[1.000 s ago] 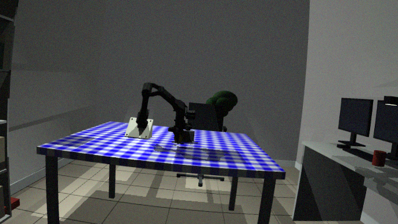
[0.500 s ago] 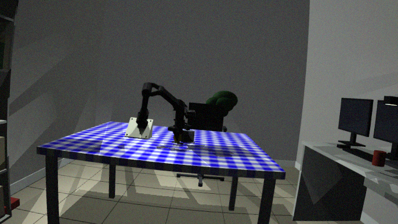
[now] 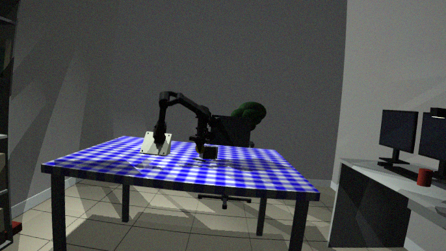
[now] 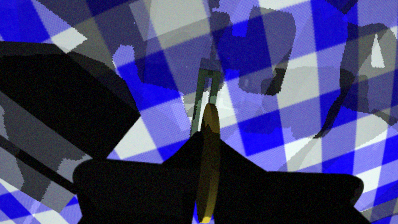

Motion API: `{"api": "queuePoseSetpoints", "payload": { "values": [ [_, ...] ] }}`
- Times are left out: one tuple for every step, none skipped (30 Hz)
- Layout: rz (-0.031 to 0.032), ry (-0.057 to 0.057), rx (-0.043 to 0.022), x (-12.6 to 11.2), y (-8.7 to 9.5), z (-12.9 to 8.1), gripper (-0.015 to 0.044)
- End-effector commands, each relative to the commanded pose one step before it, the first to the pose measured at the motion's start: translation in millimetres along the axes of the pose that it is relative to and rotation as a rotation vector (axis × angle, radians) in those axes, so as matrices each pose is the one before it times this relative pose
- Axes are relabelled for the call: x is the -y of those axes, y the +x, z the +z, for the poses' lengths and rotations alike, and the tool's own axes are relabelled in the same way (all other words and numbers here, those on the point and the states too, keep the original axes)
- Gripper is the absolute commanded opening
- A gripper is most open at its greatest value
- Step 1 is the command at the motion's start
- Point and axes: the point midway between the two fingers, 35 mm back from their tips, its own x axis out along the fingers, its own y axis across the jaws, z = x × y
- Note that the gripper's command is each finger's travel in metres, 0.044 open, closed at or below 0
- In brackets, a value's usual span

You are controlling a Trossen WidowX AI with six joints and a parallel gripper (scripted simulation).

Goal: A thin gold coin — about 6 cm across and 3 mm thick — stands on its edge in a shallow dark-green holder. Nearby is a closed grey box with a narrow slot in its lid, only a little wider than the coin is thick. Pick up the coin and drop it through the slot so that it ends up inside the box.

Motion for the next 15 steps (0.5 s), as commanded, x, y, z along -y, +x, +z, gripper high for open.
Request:
{"api": "queuePoseSetpoints", "payload": {
  "values": [
    [0.00828,0.0087,0.00323,-0.78,-11.90,2.48,0.0000],
    [-0.00004,0.0000,-0.00006,0.02,-2.54,-0.06,0.0000],
    [-0.00008,0.0000,-0.00005,0.04,-2.55,-0.08,0.0000],
    [-0.00012,0.0000,-0.00004,0.06,-2.55,-0.10,0.0000],
    [-0.00016,0.0000,-0.00003,0.08,-2.55,-0.12,0.0000],
    [-0.00020,0.0000,-0.00002,0.10,-2.56,-0.13,0.0000],
    [-0.00024,0.0000,0.00000,0.13,-2.56,-0.15,0.0000],
    [-0.00028,0.0000,0.00001,0.15,-2.57,-0.17,0.0000],
    [-0.00032,0.0000,0.00002,0.17,-2.57,-0.18,0.0000],
    [-0.00036,0.0000,0.00004,0.20,-2.57,-0.20,0.0000],
    [-0.00040,0.0000,0.00005,0.22,-2.58,-0.22,0.0000],
    [-0.00044,0.0000,0.00007,0.24,-2.58,-0.23,0.0000],
    [-0.00048,0.0000,0.00008,0.27,-2.58,-0.25,0.0000],
    [-0.00052,0.0000,0.00010,0.29,-2.58,-0.26,0.0000],
    [-0.00055,0.0000,0.00012,0.31,-2.58,-0.28,0.0000]
  ]
}}
